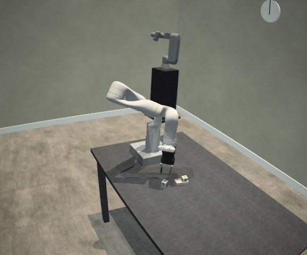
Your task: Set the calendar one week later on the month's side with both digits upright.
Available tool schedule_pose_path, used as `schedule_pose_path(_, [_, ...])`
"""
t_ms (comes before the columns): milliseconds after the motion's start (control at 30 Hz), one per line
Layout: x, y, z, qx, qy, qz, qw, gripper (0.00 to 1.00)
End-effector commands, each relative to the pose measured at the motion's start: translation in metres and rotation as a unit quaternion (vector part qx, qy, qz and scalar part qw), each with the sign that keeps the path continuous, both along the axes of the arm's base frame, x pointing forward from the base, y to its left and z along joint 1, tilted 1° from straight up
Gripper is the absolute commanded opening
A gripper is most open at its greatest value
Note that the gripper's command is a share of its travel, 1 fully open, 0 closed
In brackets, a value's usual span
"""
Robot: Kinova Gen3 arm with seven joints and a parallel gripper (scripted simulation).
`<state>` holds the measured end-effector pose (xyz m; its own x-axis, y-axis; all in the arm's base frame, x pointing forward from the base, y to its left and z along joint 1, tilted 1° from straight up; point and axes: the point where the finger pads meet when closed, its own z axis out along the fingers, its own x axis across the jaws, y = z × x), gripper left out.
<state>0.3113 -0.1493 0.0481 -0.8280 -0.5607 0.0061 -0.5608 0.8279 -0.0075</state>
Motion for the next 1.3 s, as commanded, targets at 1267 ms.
schedule_pose_path(1267, [-0.0012, 0.0012, 0.0047, -0.004, -0.006, -0.138, 0.99, 0.9])
